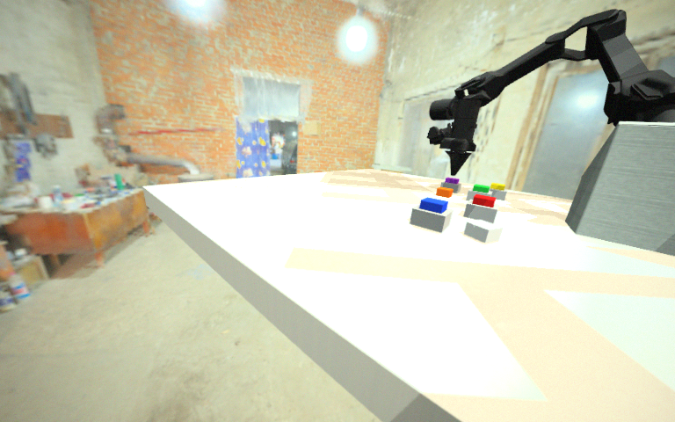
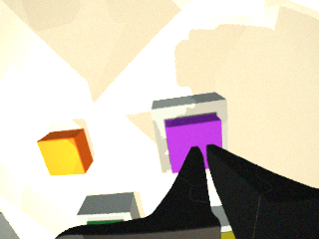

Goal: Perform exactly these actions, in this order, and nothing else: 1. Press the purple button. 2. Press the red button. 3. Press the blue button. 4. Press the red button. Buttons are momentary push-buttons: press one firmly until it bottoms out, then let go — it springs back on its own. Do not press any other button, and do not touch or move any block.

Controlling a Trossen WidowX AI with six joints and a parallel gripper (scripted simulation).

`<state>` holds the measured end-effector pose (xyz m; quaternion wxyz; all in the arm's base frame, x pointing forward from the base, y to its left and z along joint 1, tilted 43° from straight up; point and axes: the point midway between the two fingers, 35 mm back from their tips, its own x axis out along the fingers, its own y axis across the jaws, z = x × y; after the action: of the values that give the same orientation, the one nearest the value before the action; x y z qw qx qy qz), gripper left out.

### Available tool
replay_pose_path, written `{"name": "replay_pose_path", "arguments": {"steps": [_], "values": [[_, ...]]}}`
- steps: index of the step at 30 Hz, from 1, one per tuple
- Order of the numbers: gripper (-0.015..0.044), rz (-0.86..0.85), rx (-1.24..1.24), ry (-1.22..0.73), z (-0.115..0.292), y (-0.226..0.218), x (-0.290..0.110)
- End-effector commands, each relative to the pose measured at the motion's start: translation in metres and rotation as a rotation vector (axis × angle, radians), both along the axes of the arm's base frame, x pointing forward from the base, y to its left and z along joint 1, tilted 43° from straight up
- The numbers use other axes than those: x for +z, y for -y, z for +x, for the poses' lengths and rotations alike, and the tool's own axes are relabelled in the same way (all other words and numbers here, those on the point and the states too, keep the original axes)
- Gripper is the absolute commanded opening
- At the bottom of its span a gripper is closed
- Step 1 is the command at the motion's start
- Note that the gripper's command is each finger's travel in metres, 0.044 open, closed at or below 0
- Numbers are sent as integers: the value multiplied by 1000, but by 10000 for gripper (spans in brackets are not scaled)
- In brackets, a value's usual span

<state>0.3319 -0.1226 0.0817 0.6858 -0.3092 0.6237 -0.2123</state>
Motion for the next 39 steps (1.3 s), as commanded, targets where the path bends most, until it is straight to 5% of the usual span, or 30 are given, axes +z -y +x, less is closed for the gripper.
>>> {"name": "replay_pose_path", "arguments": {"steps": [1, 27, 39], "values": [[20, 4, 3, -10, 0, 3, -7], [20, 4, 3, -10, 0, 8, -12], [20, 9, 3, -11, -9, -49, 48]]}}
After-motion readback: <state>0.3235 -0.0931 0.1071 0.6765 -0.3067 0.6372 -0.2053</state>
